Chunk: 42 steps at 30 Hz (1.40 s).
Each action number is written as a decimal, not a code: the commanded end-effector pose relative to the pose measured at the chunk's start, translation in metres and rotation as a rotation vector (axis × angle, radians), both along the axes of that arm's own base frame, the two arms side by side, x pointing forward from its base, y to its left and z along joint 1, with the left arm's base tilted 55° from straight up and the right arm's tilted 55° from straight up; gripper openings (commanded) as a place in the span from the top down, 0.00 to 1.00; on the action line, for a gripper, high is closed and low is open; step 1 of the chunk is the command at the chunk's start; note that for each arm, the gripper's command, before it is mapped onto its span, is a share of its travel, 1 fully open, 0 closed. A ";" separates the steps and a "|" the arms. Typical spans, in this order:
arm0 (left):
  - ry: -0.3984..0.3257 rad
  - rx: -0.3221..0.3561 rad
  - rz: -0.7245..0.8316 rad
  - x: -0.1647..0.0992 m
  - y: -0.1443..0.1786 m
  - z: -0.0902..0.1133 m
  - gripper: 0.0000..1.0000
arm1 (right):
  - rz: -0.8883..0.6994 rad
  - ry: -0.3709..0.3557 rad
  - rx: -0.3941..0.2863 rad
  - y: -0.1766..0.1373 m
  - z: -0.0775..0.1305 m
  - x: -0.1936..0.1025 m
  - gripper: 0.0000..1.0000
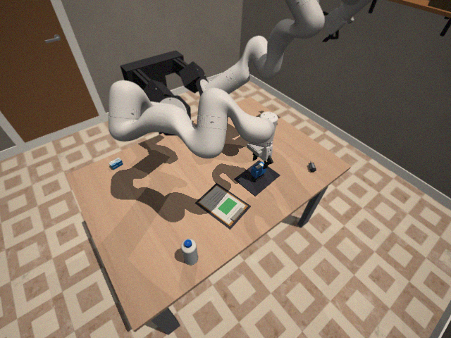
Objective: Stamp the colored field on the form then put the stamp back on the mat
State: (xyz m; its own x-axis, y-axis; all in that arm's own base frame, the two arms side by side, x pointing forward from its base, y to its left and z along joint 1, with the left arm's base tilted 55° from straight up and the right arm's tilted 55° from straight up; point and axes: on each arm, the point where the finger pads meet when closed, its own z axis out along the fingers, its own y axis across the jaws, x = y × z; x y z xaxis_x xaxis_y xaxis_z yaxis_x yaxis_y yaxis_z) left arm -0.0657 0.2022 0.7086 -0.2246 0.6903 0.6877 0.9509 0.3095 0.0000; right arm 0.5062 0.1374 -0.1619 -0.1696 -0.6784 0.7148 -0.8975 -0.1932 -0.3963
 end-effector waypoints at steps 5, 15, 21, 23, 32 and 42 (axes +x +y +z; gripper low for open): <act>0.000 0.002 0.000 0.000 0.000 0.001 0.00 | 0.001 -0.001 0.001 -0.021 -0.018 0.014 0.13; 0.000 0.002 0.000 0.000 0.000 0.001 0.00 | 0.001 -0.001 0.001 -0.042 -0.035 0.025 0.13; 0.000 0.002 0.000 0.000 0.000 0.001 0.00 | 0.001 -0.001 0.001 -0.045 -0.037 0.027 0.13; 0.000 0.002 0.000 0.000 0.000 0.001 0.00 | 0.001 -0.001 0.001 -0.045 -0.037 0.027 0.13; 0.000 0.002 0.000 0.000 0.000 0.001 0.00 | 0.001 -0.001 0.001 -0.045 -0.037 0.027 0.13; 0.000 0.002 0.000 0.000 0.000 0.001 0.00 | 0.001 -0.001 0.001 -0.045 -0.037 0.027 0.72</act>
State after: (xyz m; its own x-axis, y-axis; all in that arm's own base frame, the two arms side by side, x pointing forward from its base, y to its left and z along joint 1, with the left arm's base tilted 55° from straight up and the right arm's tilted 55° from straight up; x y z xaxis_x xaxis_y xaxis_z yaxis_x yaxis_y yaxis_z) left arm -0.0657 0.2022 0.7086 -0.2246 0.6903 0.6877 0.9509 0.3095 0.0000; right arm 0.5327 0.0922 -0.1990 -0.1696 -0.6785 0.7148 -0.8974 -0.1935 -0.3966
